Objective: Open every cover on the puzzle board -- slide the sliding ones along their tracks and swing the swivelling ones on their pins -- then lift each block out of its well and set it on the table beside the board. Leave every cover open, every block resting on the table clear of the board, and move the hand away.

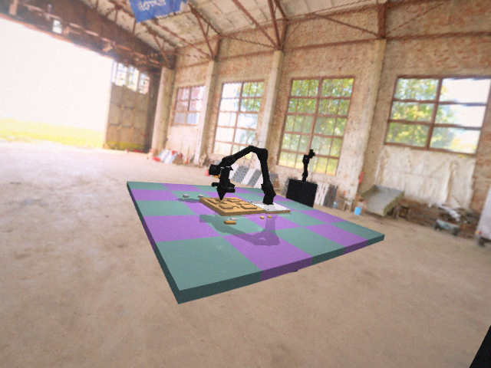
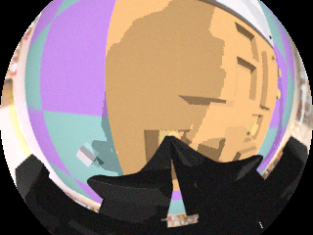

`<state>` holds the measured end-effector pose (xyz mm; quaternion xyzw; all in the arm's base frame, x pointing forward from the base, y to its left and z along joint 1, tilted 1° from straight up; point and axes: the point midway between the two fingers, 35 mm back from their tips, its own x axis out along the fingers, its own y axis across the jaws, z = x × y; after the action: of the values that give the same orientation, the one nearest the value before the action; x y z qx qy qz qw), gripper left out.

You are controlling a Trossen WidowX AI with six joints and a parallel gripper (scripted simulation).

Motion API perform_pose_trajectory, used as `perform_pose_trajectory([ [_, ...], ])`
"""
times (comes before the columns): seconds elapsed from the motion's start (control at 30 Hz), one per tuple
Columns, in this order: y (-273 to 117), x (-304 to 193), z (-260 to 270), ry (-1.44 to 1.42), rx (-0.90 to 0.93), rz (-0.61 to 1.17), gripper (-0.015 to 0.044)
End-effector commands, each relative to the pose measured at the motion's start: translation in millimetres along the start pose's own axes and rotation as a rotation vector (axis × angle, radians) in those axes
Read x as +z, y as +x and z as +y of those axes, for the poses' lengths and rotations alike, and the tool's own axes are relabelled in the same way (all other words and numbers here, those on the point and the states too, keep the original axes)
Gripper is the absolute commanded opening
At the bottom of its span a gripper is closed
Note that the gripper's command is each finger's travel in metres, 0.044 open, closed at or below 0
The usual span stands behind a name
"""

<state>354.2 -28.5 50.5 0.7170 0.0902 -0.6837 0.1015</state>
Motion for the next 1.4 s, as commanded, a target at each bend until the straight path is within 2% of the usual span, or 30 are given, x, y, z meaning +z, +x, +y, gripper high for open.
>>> perform_pose_trajectory([
  [0.0,1,-2,0,-0.002,-0.003,0.000,0.0000],
  [1.0,3,-46,9,-0.002,-0.002,0.004,0.0000],
  [1.37,3,-47,9,-0.002,-0.002,0.004,0.0000],
])
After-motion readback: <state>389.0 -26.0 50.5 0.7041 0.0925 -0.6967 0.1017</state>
